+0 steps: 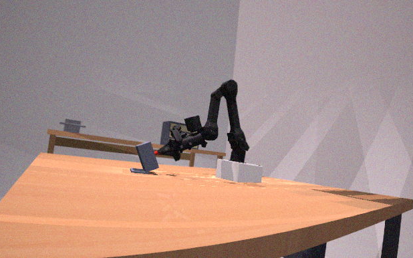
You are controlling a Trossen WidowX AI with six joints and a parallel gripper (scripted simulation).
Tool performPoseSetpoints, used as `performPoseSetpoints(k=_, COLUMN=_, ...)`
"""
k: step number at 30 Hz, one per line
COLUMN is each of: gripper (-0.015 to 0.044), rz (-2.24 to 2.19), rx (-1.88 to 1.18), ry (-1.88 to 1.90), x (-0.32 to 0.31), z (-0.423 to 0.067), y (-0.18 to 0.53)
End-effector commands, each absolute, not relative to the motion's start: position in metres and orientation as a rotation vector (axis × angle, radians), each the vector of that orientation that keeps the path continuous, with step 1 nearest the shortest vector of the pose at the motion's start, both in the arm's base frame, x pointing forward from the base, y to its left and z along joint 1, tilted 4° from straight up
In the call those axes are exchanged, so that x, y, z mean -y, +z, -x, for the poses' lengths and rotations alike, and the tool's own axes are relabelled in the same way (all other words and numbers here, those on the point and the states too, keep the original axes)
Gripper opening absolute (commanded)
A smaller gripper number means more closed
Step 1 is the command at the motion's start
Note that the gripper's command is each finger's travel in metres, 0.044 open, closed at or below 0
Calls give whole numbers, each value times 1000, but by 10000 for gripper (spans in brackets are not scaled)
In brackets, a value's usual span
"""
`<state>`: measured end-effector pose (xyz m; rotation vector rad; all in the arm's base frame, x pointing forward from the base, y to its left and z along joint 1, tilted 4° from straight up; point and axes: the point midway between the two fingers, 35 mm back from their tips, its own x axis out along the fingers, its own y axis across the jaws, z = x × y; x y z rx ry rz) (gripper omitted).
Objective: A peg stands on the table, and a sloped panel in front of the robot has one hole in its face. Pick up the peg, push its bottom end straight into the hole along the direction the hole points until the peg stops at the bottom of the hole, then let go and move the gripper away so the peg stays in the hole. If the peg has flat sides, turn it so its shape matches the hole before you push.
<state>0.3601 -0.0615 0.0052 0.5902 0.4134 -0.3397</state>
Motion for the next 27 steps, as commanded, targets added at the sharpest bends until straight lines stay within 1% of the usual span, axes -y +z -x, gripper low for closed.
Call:
performPoseSetpoints(k=1, gripper=0, rz=-588, rx=-411, ry=-335, x=62, z=-363, y=5)
performPoseSetpoints(k=20, gripper=0, rz=-590, rx=-412, ry=-339, x=62, z=-365, y=4)
performPoseSetpoints(k=27, gripper=184, rz=-590, rx=-412, ry=-339, x=62, z=-365, y=4)
